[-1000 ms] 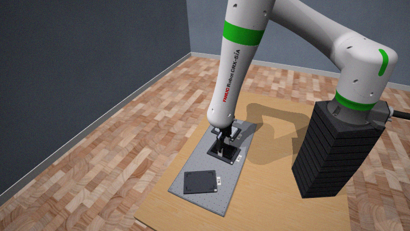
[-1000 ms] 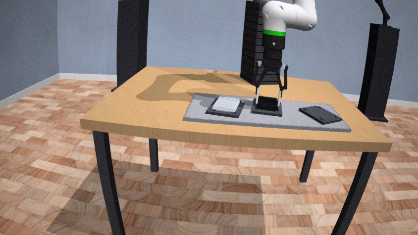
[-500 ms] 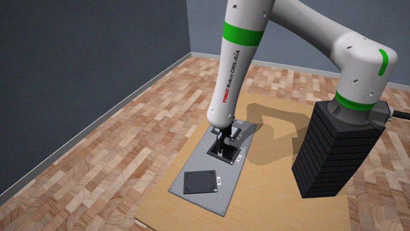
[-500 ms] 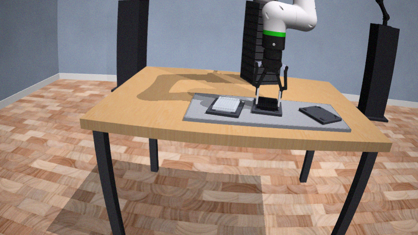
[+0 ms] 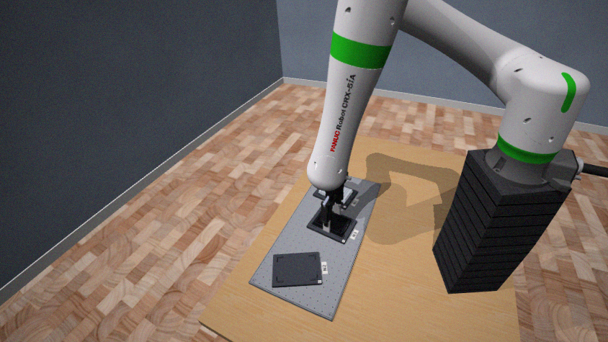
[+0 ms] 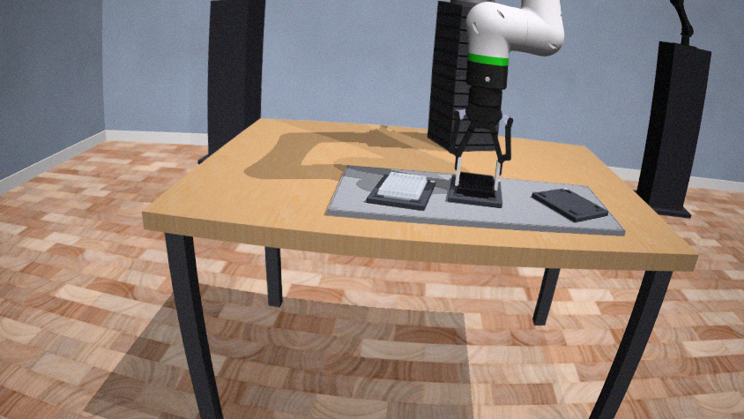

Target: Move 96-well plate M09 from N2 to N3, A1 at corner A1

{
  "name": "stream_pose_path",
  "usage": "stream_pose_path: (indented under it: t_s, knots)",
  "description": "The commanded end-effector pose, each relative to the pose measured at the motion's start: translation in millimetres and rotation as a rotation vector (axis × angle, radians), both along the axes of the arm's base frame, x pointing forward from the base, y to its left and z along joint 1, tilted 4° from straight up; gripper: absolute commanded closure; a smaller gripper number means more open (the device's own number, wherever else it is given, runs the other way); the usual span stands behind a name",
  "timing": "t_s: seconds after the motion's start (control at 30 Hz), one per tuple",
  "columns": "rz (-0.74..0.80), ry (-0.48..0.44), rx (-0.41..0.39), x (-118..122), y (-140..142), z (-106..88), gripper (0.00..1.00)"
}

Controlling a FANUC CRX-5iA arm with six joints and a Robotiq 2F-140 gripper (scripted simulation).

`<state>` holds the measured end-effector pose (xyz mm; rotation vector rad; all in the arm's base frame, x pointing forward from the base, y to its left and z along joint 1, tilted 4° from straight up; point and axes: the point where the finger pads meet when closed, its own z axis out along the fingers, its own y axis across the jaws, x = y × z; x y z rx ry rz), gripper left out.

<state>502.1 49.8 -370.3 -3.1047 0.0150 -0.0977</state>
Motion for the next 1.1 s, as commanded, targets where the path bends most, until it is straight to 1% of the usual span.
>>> stream_pose_path:
  t_s: [0.0,0.5,0.53,1.07]
  knots:
    - [0.000,0.000,0.000,0.2,-0.1,0.1,1.00]
    - [0.000,0.000,0.000,0.2,-0.1,0.1,1.00]
    - [0.000,0.000,0.000,0.2,-0.1,0.1,0.34]
    - [0.000,0.000,0.000,0.2,-0.1,0.1,0.34]
